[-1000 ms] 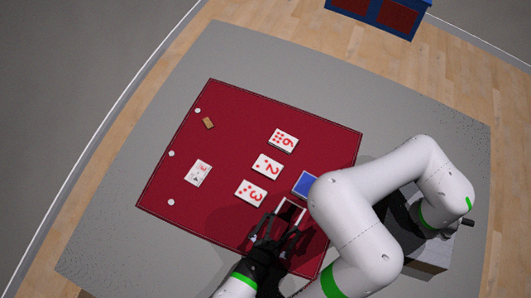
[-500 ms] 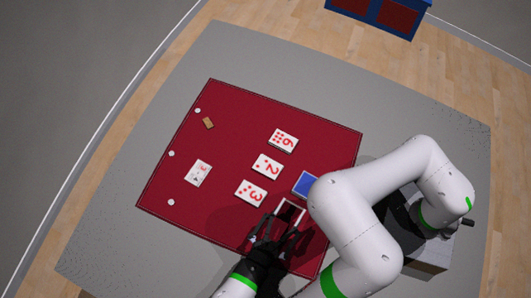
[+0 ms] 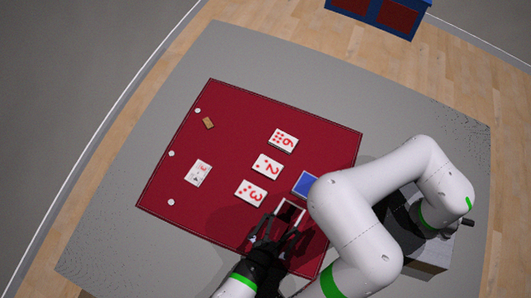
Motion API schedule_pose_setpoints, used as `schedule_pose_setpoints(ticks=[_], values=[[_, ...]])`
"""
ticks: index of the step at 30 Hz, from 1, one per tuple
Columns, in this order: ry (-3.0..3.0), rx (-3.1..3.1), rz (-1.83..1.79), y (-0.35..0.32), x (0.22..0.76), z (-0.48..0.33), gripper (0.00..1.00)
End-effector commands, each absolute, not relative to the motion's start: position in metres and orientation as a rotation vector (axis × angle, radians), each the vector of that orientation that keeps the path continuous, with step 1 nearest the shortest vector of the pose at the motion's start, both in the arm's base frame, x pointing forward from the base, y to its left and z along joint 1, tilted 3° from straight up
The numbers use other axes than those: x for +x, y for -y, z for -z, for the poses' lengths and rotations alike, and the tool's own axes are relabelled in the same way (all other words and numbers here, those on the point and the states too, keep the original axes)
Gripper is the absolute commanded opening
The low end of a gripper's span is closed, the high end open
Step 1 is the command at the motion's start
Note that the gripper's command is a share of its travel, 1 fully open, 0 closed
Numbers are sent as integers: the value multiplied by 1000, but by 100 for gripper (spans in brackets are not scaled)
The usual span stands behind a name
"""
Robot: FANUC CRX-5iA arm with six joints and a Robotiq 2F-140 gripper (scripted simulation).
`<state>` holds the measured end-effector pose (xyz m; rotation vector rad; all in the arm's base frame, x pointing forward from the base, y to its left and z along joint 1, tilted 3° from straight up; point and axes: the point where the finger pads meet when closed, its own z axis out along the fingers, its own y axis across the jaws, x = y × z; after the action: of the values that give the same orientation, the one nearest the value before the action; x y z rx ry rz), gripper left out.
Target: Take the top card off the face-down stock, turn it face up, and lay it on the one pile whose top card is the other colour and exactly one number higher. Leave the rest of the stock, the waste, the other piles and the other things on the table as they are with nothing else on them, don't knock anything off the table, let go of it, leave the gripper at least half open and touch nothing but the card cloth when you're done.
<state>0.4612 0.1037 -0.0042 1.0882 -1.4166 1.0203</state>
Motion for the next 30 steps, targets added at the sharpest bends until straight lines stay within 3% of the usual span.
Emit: schedule_pose_setpoints(ticks=[1, 12, 13, 30], values=[[1407, 1086, -1021, -103, 460, 7, 43], [1407, 1086, -1021, -103, 460, 7, 43], [1407, 1086, -1021, -103, 460, 7, 100], [1407, 1086, -1021, -103, 460, 7, 100]])
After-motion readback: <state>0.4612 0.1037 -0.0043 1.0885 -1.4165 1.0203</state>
